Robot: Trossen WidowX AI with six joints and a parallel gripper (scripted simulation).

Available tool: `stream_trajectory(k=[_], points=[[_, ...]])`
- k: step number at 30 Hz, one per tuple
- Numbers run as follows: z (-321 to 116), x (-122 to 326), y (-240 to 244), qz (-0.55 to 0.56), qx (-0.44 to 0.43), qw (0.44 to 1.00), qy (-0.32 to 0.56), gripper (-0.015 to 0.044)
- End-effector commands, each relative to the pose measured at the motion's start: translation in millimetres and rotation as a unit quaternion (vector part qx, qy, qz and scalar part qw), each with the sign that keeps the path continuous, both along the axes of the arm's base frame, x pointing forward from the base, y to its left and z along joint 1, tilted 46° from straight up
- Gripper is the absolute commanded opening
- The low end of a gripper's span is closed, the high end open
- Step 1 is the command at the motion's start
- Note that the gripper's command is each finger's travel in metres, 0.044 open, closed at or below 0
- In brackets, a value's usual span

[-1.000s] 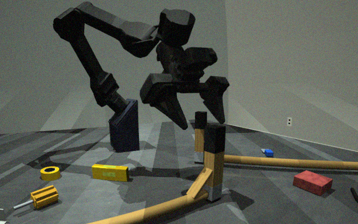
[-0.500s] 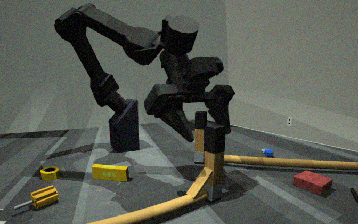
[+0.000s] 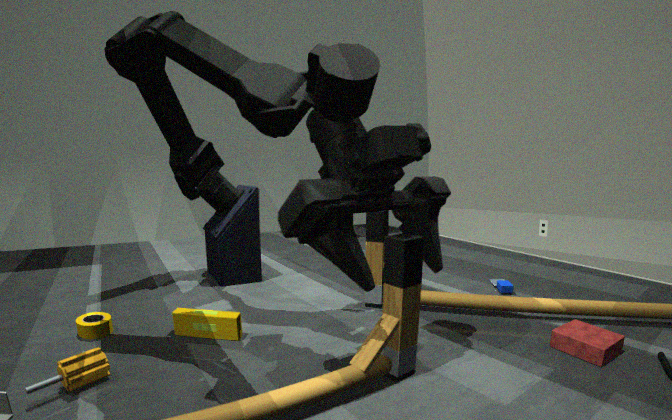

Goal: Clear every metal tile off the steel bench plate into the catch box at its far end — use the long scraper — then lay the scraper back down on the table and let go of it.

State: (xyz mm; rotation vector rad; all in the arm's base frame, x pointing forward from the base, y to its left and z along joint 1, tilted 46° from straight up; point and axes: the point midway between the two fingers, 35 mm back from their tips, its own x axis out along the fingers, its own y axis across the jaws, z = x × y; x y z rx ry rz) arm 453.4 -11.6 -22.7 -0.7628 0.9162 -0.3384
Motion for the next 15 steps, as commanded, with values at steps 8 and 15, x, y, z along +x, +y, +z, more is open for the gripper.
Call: stream_trajectory(k=[8,15], points=[[-9.7,11.1,-10.4,0.002,0.000,1.000,-0.003,0.0440],[-11.2,9.7,-11.9,0.000,-0.001,1.000,-0.001,0.0361]])
